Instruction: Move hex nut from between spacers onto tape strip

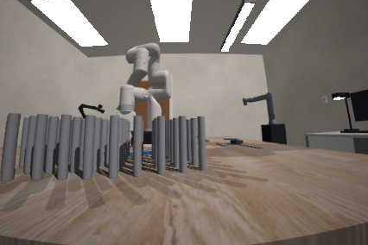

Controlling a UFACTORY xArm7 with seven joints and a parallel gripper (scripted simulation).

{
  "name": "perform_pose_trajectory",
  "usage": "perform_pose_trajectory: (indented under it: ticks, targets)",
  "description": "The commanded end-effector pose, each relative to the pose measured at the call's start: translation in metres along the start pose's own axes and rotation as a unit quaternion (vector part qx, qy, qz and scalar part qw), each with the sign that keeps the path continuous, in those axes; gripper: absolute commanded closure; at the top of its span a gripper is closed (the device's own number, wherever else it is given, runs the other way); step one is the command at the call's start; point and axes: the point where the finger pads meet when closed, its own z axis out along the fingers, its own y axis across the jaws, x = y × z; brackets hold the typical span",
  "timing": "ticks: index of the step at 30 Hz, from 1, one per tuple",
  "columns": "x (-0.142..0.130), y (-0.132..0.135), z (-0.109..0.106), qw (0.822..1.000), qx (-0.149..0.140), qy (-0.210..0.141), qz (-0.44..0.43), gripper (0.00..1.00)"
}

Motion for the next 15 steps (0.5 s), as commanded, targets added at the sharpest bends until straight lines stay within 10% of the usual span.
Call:
perform_pose_trajectory:
  ticks: [1, 15]
  targets:
    - [-0.0011, -0.0007, -0.0006, 1.0, 0.001, -0.001, 0.0, 0.35]
    - [-0.0011, -0.0008, -0.002, 1.0, 0.001, -0.001, 0.0, 0.35]
